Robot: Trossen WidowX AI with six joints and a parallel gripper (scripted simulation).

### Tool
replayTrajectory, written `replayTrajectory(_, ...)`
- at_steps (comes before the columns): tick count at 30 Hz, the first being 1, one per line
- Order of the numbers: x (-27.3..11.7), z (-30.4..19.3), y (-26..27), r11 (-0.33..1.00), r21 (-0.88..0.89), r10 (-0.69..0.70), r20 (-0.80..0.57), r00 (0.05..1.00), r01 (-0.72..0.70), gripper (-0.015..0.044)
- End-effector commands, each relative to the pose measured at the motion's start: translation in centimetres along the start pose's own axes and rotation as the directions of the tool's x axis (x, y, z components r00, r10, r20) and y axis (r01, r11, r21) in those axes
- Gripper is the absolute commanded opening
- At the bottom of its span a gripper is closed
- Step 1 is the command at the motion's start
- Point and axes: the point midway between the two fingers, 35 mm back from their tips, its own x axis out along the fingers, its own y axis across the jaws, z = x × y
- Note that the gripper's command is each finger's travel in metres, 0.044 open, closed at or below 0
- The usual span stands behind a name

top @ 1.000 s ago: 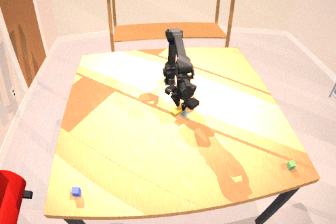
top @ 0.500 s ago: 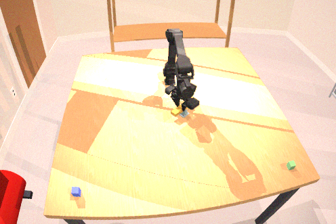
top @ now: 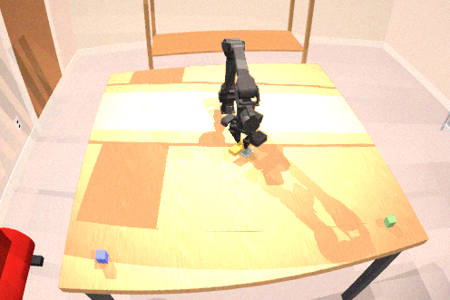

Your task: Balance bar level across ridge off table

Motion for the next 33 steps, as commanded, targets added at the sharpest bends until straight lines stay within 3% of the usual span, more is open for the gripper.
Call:
replayTrajectory(1, 0.01, 0.0, 0.0, 1.0, 0.0, 0.0, 0.0, 1.0, 0.0, 0.0171)
replayTrajectory(24, 0.01, 0.0, 0.0, 1.0, 0.0, 0.0, 0.0, 1.0, 0.0, 0.0185)
replayTrajectory(33, 0.01, 0.0, 0.0, 1.0, 0.0, 0.0, 0.0, 1.0, 0.0, 0.0421)
